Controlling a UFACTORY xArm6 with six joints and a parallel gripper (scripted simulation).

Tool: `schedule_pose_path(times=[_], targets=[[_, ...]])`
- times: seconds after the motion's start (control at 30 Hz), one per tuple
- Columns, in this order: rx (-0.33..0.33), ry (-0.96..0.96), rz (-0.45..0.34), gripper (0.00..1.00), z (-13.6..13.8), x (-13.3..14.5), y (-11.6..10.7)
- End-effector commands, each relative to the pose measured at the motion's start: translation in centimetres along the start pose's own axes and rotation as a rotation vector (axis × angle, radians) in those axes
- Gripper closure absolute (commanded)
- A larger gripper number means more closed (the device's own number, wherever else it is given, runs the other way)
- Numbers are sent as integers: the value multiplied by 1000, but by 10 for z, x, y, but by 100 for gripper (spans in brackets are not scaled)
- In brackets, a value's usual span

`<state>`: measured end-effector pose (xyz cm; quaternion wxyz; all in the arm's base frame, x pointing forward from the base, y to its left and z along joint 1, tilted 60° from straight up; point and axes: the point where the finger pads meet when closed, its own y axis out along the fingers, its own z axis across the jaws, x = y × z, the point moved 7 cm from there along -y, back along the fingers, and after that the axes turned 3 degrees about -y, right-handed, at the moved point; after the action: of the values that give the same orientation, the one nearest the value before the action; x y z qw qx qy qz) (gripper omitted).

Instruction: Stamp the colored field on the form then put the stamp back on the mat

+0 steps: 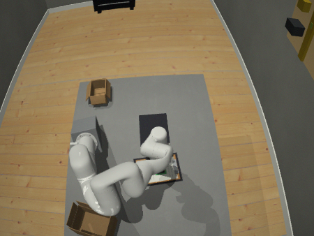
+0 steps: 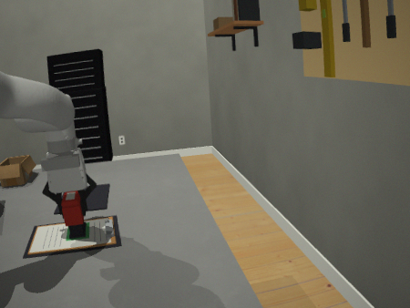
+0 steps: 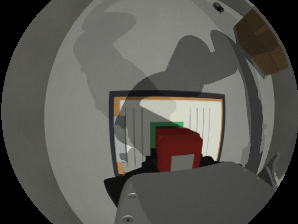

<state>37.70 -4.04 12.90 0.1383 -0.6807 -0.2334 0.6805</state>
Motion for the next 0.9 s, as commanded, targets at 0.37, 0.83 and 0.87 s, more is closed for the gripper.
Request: schedule_pose_path(times=[0.37,0.83,0.87], targets=[[-3,1,-1,71,-1,0,3],[-3,1,-1,71,-1,0,24],[-3,1,-1,71,-1,0,24]])
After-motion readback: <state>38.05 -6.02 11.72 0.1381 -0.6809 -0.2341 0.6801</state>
